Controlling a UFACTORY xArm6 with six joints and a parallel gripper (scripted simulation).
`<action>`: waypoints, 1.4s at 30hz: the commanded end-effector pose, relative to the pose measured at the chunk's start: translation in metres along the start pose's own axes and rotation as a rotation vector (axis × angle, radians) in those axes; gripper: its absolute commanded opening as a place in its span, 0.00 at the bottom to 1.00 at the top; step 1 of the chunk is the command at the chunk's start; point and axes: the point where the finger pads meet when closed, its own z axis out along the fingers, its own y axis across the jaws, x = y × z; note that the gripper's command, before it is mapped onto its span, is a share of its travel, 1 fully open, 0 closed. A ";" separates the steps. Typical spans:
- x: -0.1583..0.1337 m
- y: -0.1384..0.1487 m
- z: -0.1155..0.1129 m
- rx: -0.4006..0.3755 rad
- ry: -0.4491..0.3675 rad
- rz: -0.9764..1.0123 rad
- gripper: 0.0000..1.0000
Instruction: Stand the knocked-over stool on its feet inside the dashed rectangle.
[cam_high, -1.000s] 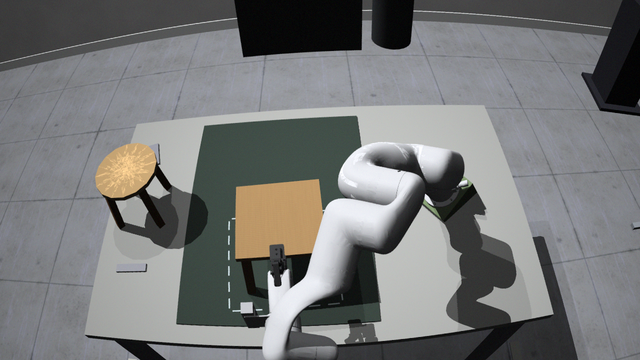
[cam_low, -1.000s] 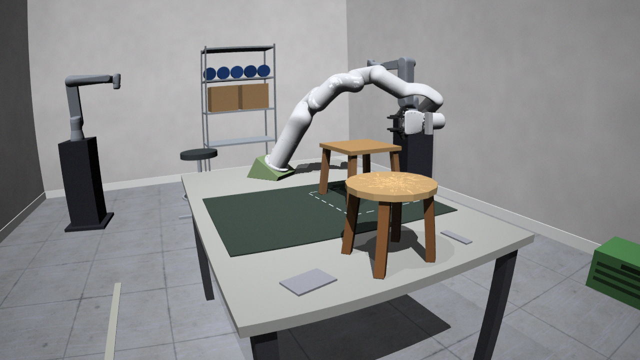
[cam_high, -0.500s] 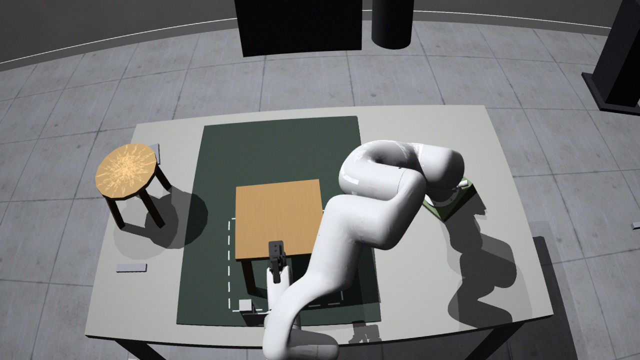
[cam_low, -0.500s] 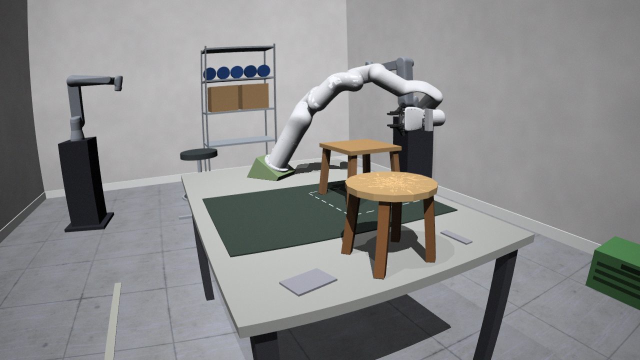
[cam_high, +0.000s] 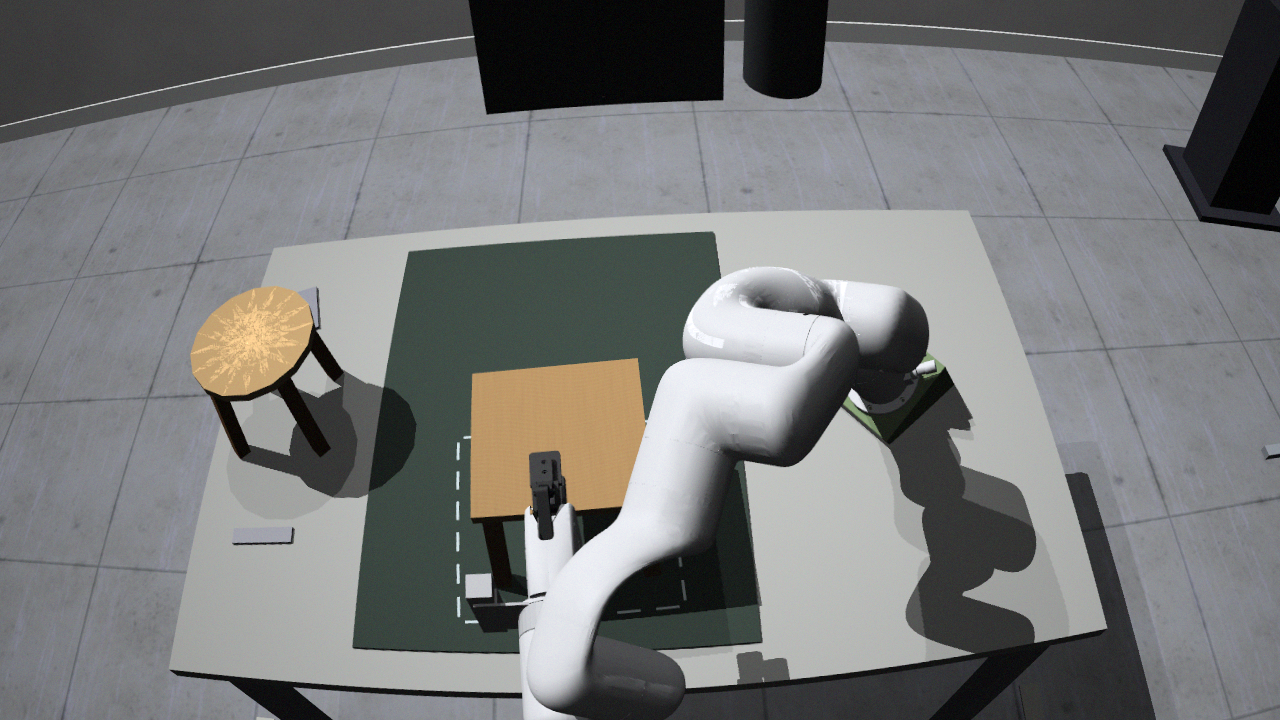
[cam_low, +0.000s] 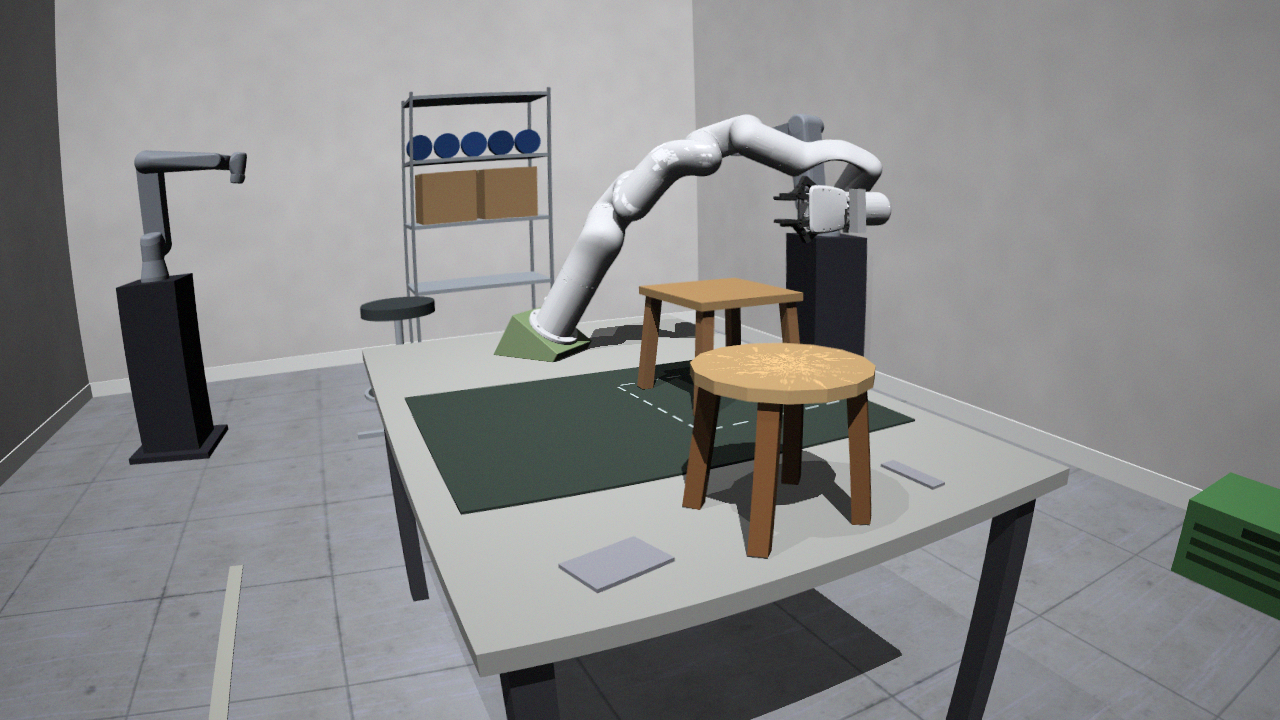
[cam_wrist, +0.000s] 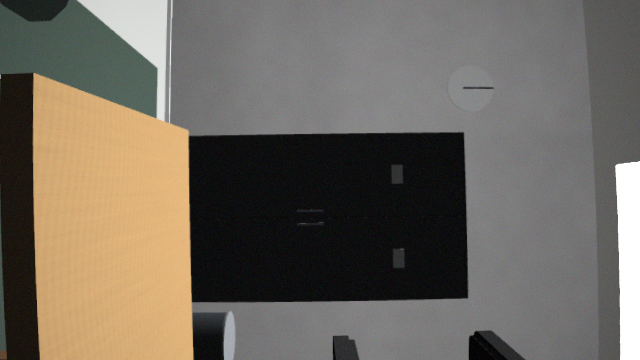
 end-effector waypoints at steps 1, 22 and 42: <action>0.000 0.010 0.000 0.004 -0.001 0.003 0.45; 0.000 0.014 0.000 0.004 -0.001 0.003 0.45; 0.000 0.014 0.000 0.004 -0.001 0.003 0.45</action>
